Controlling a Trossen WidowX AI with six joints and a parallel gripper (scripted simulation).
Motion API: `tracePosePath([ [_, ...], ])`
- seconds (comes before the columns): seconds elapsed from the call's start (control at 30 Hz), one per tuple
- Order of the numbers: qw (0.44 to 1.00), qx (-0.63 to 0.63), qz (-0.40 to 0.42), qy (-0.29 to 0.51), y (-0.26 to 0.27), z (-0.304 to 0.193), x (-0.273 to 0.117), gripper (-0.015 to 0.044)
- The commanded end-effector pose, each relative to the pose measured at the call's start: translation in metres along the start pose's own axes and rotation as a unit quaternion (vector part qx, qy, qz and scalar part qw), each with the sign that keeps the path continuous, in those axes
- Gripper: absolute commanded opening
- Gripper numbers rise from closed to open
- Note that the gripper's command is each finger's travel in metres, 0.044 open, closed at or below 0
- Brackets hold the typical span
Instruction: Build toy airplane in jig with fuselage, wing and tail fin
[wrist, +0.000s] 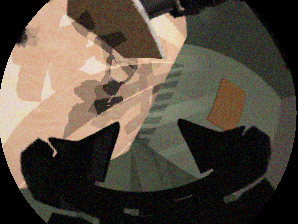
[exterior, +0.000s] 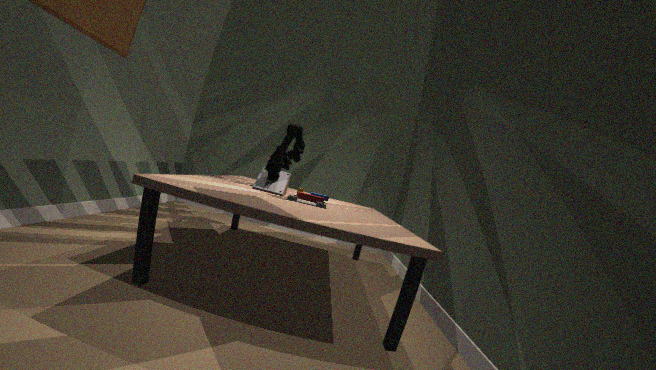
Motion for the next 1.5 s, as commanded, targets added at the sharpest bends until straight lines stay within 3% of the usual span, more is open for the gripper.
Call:
tracePosePath([
  [0.0,0.981,-0.164,0.1,-0.029,0.026,0.044,-0.045,0.044],
  [0.37,0.88,-0.364,0.251,-0.174,0.068,0.155,-0.128,0.044],
  [0.7,0.797,-0.416,0.252,-0.357,0.072,0.285,-0.178,0.044],
  [1.03,0.794,-0.417,0.247,-0.367,0.073,0.294,-0.178,0.044],
  [1.17,0.794,-0.416,0.247,-0.368,0.105,0.312,-0.149,0.044],
  [1.47,0.794,-0.416,0.247,-0.368,0.118,0.319,-0.138,0.044],
])
Point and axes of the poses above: the point midway between the two fingers, 35 mm back from their tips, its own x axis out along the fingers, its own y axis across the jaws, z = x × y, the point moved 1 cm from there along -x, back along the fingers, and after that the axes turned 6 degrees about -x, right-handed, at the moved point
